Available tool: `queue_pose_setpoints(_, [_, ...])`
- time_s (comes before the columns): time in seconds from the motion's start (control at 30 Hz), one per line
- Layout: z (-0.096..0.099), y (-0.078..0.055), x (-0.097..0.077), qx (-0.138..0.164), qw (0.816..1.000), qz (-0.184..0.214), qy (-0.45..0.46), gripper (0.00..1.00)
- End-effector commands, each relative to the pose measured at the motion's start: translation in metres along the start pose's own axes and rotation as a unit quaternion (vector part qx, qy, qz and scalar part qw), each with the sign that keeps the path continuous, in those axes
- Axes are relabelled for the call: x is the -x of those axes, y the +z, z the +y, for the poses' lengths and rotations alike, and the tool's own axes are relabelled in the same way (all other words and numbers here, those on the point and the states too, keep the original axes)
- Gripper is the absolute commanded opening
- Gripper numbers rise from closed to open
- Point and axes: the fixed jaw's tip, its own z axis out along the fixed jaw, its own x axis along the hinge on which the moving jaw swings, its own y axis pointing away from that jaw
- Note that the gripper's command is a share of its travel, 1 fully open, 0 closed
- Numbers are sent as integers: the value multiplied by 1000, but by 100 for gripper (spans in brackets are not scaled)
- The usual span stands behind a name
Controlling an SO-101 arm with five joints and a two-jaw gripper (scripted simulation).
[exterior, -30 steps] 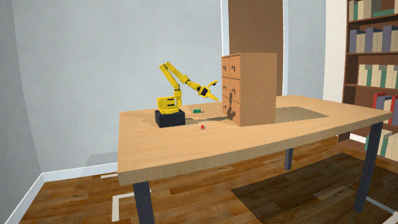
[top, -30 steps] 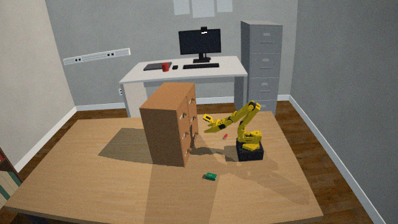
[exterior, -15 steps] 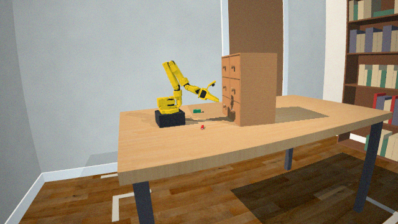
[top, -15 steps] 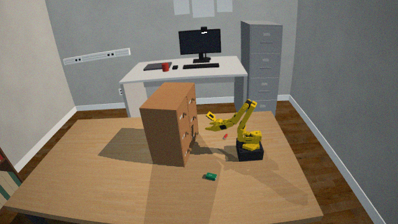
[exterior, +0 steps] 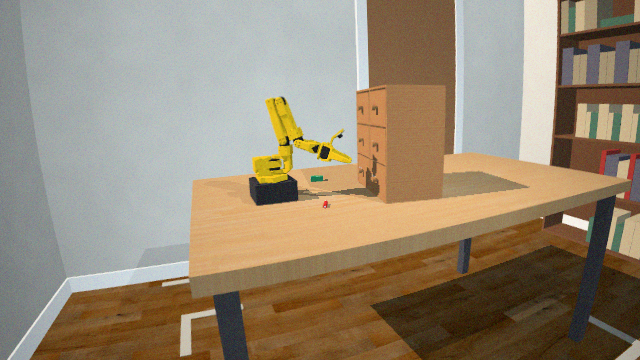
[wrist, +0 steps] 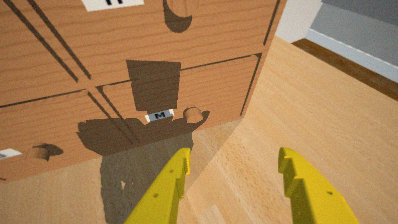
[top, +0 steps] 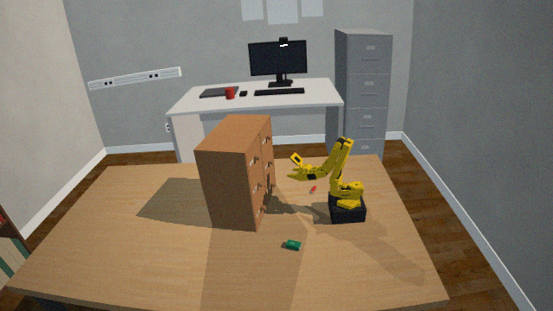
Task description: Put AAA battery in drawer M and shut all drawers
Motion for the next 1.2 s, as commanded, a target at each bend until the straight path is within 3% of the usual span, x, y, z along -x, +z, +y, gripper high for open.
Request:
queue_pose_setpoints(0.0, [-1, -2, -4, -3, 1000, 7, 7, 25])
queue_pose_setpoints(0.5, [-1, -2, -4, -3, 1000, 7, 7, 21])
queue_pose_setpoints(0.73, [3, 20, -8, 6, 1000, 7, 3, 21])
queue_pose_setpoints(1.0, [9, 43, -24, 16, 1000, 7, -1, 21])
queue_pose_setpoints(1.07, [9, 43, -24, 16, 1000, 7, -1, 21])
queue_pose_setpoints(1.13, [10, 48, -9, 18, 999, -32, -1, 21])
queue_pose_setpoints(1.17, [10, 48, -9, 18, 999, -32, -1, 21])
